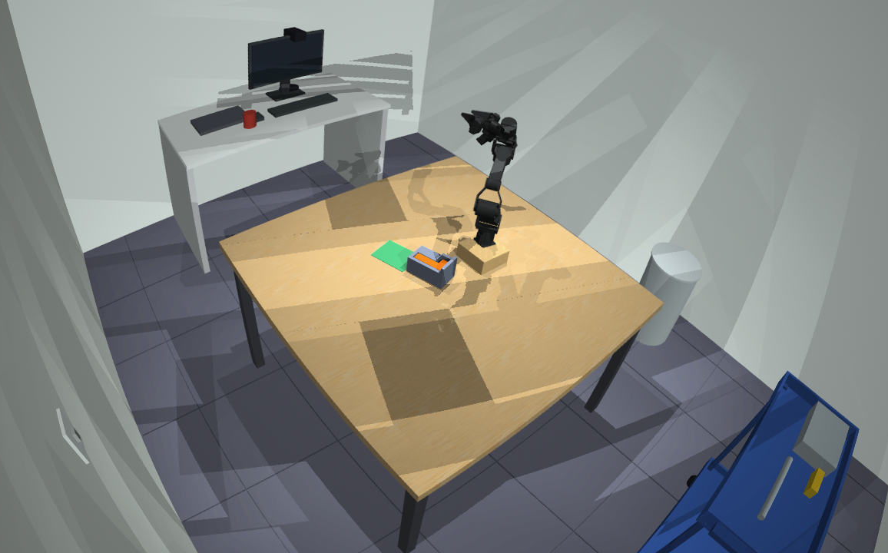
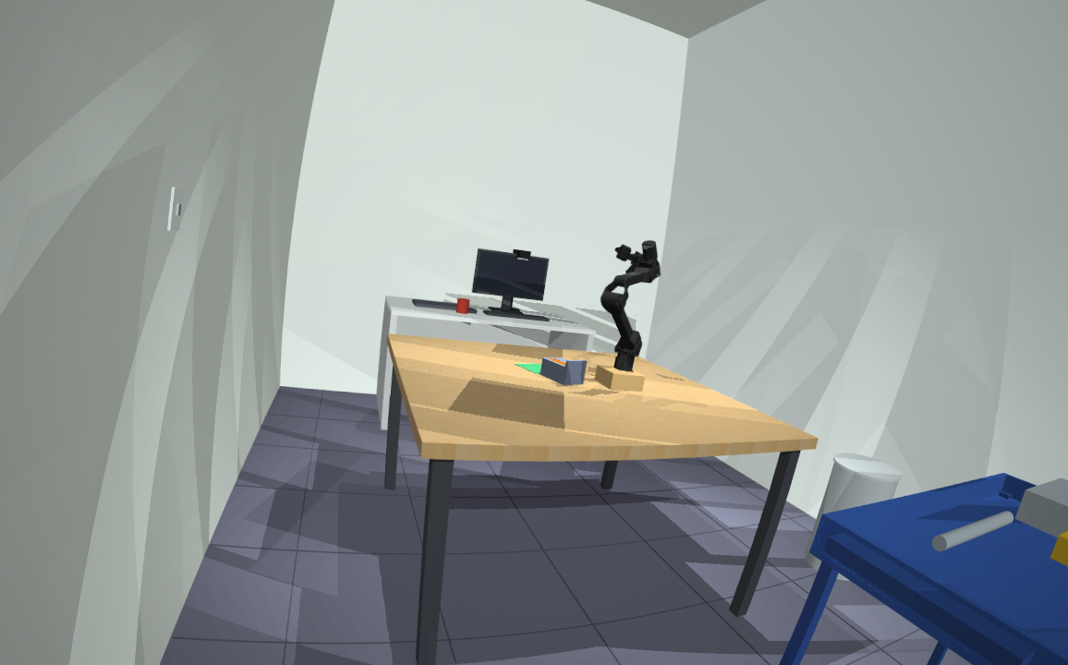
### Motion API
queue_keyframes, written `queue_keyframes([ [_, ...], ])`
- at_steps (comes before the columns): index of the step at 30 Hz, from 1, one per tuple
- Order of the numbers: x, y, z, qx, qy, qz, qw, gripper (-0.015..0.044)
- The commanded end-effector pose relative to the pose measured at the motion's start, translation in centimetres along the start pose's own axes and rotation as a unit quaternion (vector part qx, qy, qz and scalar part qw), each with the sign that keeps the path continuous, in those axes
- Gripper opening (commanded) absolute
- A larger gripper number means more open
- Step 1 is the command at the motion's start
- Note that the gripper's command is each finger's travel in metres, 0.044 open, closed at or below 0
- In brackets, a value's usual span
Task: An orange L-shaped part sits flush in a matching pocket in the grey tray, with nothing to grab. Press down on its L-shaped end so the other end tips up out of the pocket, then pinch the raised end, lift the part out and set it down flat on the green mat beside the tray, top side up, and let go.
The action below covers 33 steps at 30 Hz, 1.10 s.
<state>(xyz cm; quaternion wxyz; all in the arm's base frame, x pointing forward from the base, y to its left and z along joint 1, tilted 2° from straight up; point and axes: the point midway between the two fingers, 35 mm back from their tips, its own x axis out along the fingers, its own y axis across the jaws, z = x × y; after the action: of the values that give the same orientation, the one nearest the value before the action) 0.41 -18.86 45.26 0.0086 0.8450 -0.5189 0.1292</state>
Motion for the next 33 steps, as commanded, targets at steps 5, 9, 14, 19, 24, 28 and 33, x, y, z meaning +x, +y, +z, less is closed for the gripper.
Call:
queue_keyframes([
  [5, 1.1, 0.1, 0.5, 0.077, -0.003, -0.020, 0.997, 0.0269],
  [9, 3.2, -0.3, 1.9, 0.230, -0.027, -0.053, 0.971, 0.0180],
  [14, 6.3, -1.8, 5.0, 0.426, -0.095, -0.075, 0.897, 0.0180],
  [19, 8.8, -4.7, 9.0, 0.582, -0.186, -0.064, 0.789, 0.0180],
  [24, 10.2, -9.2, 13.5, 0.685, -0.293, -0.022, 0.667, 0.0180],
  [28, 9.9, -13.6, 17.0, 0.729, -0.377, 0.026, 0.571, 0.0180],
  [33, 7.7, -19.1, 21.3, 0.744, -0.472, 0.112, 0.459, 0.0180],
])
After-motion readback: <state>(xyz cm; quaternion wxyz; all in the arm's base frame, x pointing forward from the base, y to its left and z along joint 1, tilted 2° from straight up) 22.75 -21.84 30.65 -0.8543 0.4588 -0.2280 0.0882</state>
